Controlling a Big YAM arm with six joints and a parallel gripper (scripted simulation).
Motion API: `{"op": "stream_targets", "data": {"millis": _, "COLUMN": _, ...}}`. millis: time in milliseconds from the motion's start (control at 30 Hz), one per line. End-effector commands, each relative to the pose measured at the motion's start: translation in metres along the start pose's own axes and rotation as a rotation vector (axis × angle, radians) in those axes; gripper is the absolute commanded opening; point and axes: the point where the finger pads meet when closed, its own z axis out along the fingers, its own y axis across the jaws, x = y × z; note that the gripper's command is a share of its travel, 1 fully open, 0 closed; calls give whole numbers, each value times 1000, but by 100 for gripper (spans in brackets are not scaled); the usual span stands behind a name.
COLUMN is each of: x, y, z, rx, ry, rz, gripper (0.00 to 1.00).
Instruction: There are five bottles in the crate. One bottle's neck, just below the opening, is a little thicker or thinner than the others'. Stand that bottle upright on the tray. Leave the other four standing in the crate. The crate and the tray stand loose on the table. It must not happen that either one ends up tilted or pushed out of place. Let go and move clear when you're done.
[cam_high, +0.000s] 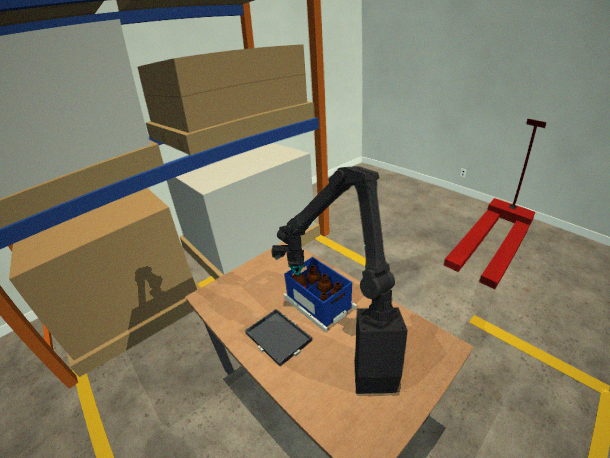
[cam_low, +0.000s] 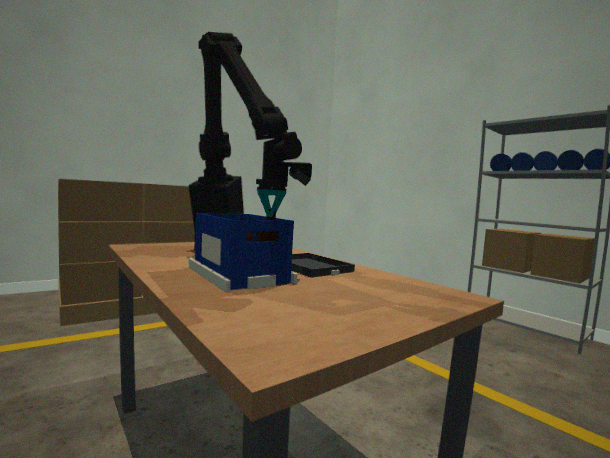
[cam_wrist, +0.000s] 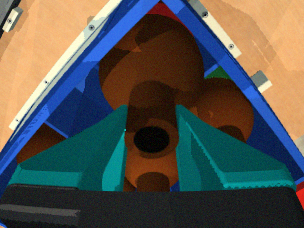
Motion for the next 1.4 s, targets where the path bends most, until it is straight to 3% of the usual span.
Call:
{"op": "stream_targets", "data": {"millis": 0, "x": -5, "y": -9, "z": -16, "rx": 20, "ry": -18, "rz": 15, "gripper": 0}}
{"op": "stream_targets", "data": {"millis": 733, "x": -6, "y": -10, "z": -18, "rx": 22, "ry": -20, "rz": 16, "gripper": 0}}
{"op": "stream_targets", "data": {"millis": 1367, "x": -14, "y": -20, "z": -38, "rx": 40, "ry": -37, "rz": 22, "gripper": 0}}
